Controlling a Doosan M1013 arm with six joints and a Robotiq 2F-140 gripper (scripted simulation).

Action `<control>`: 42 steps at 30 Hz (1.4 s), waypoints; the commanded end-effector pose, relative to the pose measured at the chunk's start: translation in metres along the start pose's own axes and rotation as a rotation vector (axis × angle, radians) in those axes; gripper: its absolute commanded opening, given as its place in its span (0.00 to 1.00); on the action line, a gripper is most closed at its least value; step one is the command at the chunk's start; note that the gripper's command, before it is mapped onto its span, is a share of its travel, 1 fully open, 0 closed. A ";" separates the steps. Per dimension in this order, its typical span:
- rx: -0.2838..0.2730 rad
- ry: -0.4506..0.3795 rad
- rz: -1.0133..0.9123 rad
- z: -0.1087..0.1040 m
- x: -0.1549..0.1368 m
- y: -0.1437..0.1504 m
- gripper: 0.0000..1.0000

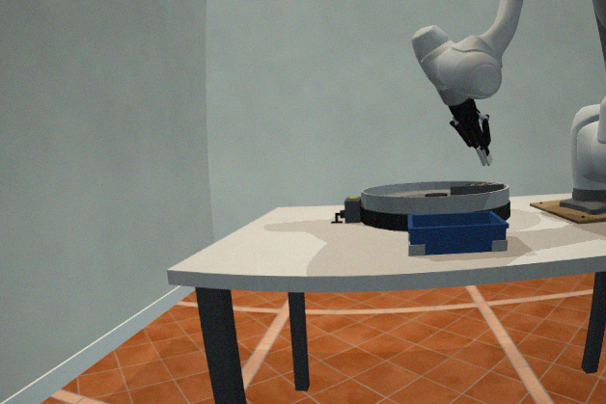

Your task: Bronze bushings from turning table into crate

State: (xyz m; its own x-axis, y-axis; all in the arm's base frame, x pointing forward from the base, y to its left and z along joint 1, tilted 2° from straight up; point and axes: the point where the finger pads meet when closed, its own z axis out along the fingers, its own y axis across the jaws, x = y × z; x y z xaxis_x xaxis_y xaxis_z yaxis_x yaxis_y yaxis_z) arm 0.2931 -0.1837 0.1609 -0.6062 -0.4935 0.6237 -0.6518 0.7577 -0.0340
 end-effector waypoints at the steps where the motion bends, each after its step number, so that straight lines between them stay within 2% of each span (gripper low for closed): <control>1: 0.000 0.000 0.000 0.000 0.000 0.000 0.06; 37: 0.000 0.000 0.000 0.000 0.000 0.000 0.06; 40: -0.018 0.000 0.021 -0.001 -0.003 -0.004 0.06; 42: -0.048 0.001 0.057 -0.002 -0.009 -0.010 0.06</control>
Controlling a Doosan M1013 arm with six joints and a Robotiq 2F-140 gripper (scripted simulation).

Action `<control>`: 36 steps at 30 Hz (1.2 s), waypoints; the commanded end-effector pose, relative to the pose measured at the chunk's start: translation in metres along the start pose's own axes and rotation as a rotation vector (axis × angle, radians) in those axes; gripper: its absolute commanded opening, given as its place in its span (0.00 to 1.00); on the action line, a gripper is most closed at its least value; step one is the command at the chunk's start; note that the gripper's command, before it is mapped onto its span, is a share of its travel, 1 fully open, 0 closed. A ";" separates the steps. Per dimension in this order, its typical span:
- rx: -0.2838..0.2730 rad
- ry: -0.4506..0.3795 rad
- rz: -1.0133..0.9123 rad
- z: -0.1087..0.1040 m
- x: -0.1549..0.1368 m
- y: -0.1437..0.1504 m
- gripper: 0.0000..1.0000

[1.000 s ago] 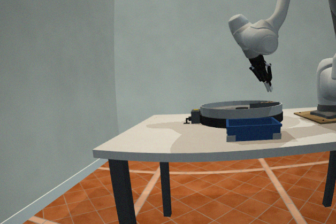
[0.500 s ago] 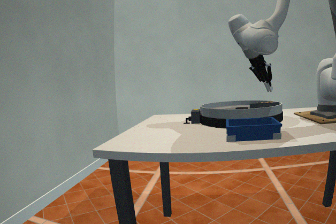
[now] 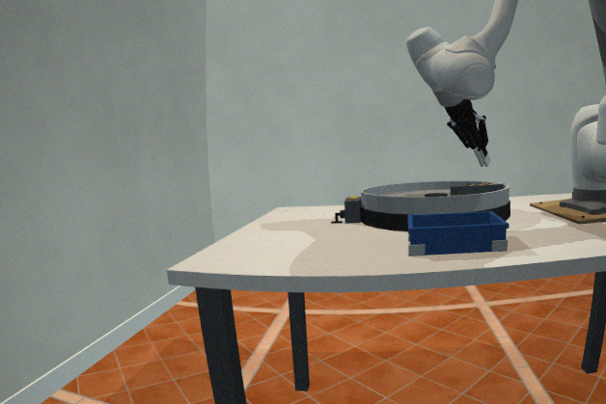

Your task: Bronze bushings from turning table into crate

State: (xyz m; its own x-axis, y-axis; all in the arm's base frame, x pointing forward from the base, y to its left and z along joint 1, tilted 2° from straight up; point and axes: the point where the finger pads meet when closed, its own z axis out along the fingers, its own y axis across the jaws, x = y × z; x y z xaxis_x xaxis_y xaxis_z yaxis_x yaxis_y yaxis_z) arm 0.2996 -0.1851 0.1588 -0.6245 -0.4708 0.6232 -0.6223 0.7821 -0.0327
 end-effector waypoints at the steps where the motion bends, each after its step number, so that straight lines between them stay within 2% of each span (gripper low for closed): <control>1: -0.044 0.001 0.052 -0.002 -0.008 -0.009 0.06; 8: -0.207 0.004 0.245 -0.011 -0.041 -0.041 0.06; 13: -0.228 0.004 0.270 -0.012 -0.046 -0.046 0.06; 36: -0.228 0.004 0.270 -0.012 -0.046 -0.046 0.06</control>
State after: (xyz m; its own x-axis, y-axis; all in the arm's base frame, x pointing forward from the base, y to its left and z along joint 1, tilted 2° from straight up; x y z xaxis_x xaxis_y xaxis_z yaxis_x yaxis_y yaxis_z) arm 0.3623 -0.1945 0.1412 -0.7499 -0.2331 0.6192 -0.3132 0.9494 -0.0220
